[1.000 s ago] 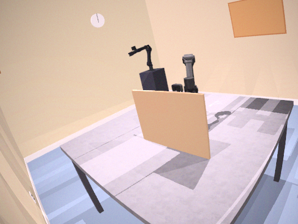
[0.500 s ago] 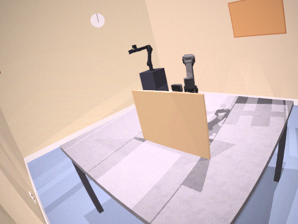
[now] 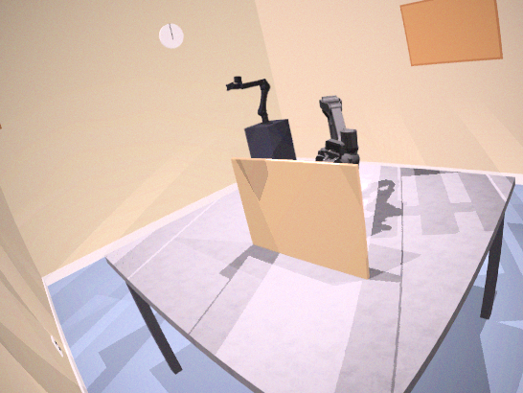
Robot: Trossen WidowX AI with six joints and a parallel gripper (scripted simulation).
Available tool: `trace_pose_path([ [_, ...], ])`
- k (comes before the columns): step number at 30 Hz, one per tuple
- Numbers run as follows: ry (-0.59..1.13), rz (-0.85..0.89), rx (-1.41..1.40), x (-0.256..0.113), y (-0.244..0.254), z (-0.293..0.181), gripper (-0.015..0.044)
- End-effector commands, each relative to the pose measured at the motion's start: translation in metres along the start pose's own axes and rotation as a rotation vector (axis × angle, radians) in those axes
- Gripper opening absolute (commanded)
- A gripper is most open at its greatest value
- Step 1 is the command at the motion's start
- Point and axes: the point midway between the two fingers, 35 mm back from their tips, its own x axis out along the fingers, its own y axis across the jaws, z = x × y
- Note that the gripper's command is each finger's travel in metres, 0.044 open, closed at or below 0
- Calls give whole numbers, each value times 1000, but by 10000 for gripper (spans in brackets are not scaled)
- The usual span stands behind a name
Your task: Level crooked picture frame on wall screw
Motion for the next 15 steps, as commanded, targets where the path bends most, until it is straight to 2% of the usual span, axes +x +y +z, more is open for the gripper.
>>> trace_pose_path([
  [1,0,-1,0,-1,1,0,260],
  [11,-6,-14,-28,-87,35,7,260],
  [15,-7,-11,-31,-93,37,10,260],
])
